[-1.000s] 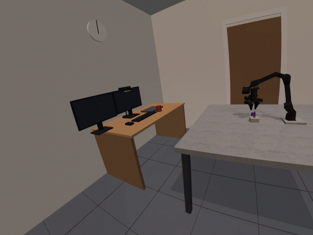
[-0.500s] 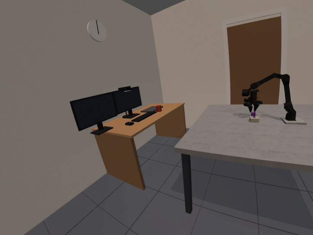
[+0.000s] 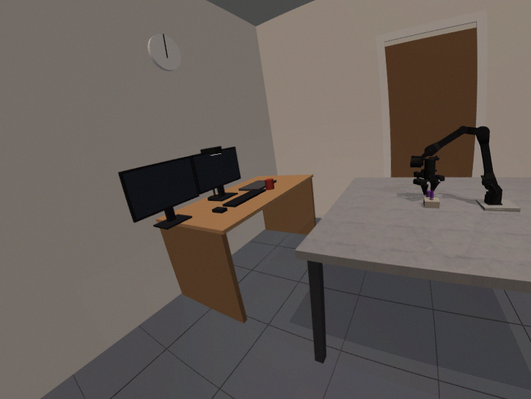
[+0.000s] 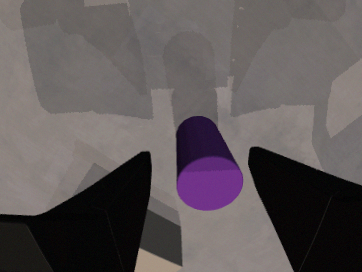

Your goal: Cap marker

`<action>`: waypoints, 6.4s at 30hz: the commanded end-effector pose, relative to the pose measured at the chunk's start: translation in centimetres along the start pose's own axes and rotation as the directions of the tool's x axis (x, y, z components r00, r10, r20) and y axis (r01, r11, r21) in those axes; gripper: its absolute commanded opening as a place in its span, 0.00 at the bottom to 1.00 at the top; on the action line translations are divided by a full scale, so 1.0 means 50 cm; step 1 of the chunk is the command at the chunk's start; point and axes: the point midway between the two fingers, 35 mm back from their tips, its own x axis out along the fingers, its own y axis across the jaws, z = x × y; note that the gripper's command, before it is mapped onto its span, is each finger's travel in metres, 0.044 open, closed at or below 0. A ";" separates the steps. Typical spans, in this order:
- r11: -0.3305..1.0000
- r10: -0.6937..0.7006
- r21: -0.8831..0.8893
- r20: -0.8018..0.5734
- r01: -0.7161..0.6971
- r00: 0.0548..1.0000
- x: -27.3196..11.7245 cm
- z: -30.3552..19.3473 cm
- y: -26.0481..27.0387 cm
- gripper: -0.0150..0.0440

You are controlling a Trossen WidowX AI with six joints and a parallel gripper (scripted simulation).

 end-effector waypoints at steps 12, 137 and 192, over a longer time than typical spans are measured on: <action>1.000 -0.004 -0.005 -0.006 0.004 1.000 0.035 -0.004 -0.004 0.53; 1.000 0.002 -0.005 -0.014 -0.002 1.000 -0.071 -0.173 0.127 0.25; 0.637 0.002 -0.771 -0.014 -0.012 1.000 -0.204 -0.174 0.128 0.25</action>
